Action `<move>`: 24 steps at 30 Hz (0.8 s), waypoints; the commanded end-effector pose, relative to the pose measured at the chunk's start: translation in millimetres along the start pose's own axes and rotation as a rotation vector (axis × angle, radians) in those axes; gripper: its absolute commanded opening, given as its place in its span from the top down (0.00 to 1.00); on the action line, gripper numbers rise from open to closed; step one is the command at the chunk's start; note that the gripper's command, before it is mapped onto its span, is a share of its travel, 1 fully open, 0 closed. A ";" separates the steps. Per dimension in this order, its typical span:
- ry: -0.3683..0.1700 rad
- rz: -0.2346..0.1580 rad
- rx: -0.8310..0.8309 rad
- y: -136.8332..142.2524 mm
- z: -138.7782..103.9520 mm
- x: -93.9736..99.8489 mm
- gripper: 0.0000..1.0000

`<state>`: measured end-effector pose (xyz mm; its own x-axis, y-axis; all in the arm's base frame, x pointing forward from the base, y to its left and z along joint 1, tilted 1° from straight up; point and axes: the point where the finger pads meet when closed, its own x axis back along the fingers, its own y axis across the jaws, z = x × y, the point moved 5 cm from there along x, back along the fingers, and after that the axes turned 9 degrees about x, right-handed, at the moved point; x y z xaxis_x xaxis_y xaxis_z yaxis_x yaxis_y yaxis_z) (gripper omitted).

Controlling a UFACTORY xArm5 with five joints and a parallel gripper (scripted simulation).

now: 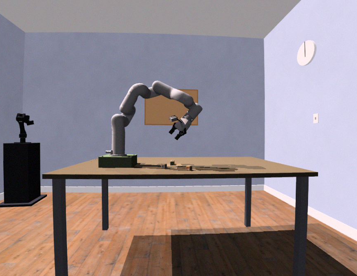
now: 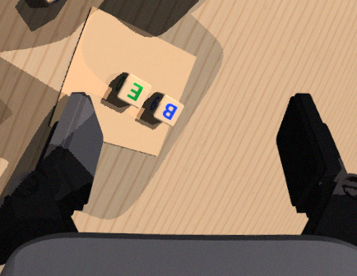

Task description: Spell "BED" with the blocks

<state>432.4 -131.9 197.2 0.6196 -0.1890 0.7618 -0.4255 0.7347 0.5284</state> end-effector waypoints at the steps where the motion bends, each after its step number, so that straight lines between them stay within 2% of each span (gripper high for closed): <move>1: -0.016 0.043 0.132 8.4 -2.2 5.5 0.00; 3: -0.019 0.060 0.193 12.2 -3.4 7.3 0.00; 5: -0.019 0.060 0.193 12.2 -3.4 7.3 0.00; 6: -0.022 0.082 0.272 17.1 -4.9 9.6 0.00; 20: -0.016 0.202 0.686 43.5 -11.8 19.7 0.00; 22: -0.016 0.202 0.686 43.5 -11.8 19.7 0.00; 23: -0.009 0.228 0.772 49.0 -13.1 21.5 0.00; 24: -0.008 0.234 0.793 50.4 -13.4 21.9 0.00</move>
<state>433.5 -95.8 229.4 0.4846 -0.1071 0.8681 -0.8488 0.1821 0.4963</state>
